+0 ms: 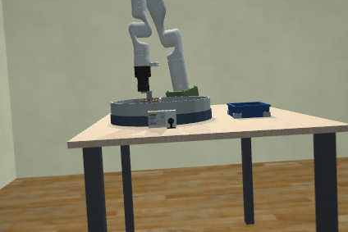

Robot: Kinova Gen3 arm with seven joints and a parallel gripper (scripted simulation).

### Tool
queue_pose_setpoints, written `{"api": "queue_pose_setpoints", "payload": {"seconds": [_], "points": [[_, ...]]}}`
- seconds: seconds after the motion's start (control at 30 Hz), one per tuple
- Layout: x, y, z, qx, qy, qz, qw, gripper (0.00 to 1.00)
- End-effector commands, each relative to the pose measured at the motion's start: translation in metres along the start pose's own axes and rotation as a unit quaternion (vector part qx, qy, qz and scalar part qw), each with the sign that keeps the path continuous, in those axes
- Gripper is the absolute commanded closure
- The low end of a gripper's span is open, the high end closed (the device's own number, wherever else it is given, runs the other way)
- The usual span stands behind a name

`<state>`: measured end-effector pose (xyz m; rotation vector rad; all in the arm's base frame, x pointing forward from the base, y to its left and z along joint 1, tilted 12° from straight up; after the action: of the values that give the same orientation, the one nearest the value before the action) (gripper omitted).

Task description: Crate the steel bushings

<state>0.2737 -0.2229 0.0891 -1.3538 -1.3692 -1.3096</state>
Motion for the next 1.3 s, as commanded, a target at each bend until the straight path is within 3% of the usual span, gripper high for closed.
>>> {"api": "queue_pose_setpoints", "payload": {"seconds": [0.0,1.27], "points": [[0.0004,0.0003,-0.0002,0.0,0.0,-0.001,1.0,1.0],[0.0004,0.004,-0.001,0.0,0.0,0.0,1.0,1.0]]}}
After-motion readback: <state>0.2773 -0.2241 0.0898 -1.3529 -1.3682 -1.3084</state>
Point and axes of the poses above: the point where the finger pads meet when closed, its own x axis back along the fingers, its own y axis across the jaws, z = x × y, the point moved 6 cm from there along x, back along the fingers, and after that the axes turned 12 degrees about x, right-handed, at the moved point
